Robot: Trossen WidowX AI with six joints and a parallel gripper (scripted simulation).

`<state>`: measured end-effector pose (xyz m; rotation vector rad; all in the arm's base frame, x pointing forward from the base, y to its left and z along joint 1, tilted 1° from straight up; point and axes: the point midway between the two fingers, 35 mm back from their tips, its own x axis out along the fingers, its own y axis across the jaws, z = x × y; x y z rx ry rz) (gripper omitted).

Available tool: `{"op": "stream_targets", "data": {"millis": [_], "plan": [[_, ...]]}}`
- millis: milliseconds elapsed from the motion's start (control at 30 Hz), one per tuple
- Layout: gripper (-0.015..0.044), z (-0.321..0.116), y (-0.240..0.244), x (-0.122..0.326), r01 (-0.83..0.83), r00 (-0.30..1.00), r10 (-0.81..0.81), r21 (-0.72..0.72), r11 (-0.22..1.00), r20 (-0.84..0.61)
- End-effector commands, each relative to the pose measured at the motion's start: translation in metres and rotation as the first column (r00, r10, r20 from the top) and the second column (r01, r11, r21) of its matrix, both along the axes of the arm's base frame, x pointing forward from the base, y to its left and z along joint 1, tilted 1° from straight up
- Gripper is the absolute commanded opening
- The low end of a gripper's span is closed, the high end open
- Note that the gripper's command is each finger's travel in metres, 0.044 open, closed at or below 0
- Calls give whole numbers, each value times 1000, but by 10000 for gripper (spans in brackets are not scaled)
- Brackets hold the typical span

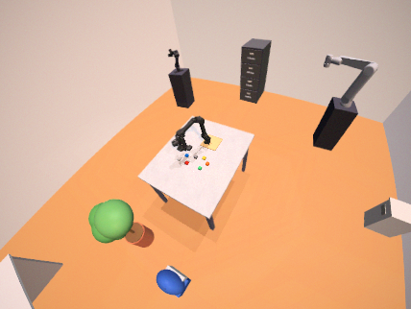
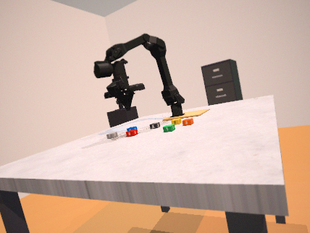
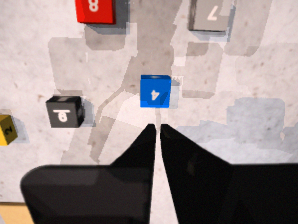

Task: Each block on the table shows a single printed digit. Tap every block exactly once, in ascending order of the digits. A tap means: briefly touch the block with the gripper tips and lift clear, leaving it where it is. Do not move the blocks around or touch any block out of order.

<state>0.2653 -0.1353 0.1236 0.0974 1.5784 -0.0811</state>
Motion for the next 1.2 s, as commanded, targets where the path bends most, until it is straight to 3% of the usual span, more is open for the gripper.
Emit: {"op": "stream_targets", "data": {"millis": [0, 167, 467, 667, 900, 1167], "plan": [[20, 30, 1, -1, -3, 1000, 4, -9, 1000, 16], [20, 31, -4, 4, -3, 1000, 4, -9, 1000, 17], [20, 33, -61, 66, -3, 1000, 4, -14, 1000, 22], [20, 30, -66, 70, -3, 1000, 4, -15, 1000, 22], [20, -41, -66, 71, -3, 1000, 4, -15, 1000, 22], [20, -53, -66, 71, -3, 1000, 4, -15, 1000, 22]]}}
